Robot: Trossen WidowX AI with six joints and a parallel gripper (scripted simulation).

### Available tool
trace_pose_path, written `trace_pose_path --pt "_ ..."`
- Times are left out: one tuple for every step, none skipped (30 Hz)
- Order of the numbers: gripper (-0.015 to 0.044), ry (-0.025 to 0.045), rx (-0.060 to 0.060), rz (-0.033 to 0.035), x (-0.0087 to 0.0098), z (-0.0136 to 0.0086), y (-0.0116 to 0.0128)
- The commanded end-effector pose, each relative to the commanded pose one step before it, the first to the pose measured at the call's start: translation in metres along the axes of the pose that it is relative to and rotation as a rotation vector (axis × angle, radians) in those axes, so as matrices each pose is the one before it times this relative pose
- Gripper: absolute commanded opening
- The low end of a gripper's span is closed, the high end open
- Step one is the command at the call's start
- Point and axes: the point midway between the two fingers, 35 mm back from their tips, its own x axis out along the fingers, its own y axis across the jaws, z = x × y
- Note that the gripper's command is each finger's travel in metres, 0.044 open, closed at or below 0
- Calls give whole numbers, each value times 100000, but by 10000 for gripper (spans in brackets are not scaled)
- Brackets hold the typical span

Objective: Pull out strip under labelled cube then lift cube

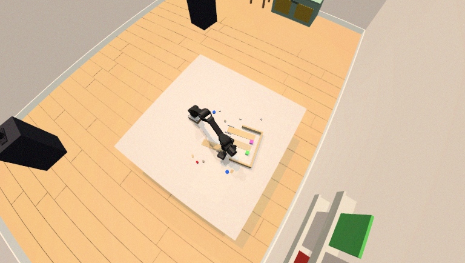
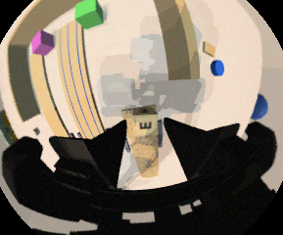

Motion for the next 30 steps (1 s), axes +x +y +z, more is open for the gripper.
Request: trace_pose_path --pt "250 282 530 496 892 -98 98" --pt "250 1 0 1 162 -9 3" --pt "250 1 0 1 162 -9 3" --pt "250 1 0 1 162 -10 3" --pt "250 1 0 1 131 -9 3" --pt "250 1 0 0 79 -5 2" --pt "250 0 0 0 26 -2 1" --pt "250 0 0 0 0 0 0" --pt "250 0 0 0 0 0 0" --pt "250 0 0 0 0 0 0" --pt "224 42 -521 -372 -235 25 -71" --pt "198 0 0 0 0 0 0" --pt "171 0 0 0 0 0 0" --pt "145 0 0 0 0 0 0" --pt "138 0 0 0 0 0 0" --pt "132 0 0 0 0 0 0" --pt "125 0 0 0 0 0 0" --pt "118 0 0 0 0 0 0" --pt "112 0 0 0 0 0 0" --pt "105 0 0 0 0 0 0" --pt "98 0 0 0 0 0 0" --pt "72 0 0 0 0 0 0" --pt "46 0 0 0 0 0 0" --pt "20 4 5 5 -47 -48 18" --pt "0 11 15 15 -141 -145 54" --pt "0 19 26 25 -233 -245 91" --pt "0 24 32 31 -281 -305 114" --pt "0 24 32 31 -276 -309 116" --pt "0 24 32 31 -270 -314 117" --pt "0 25 32 31 -264 -318 119"
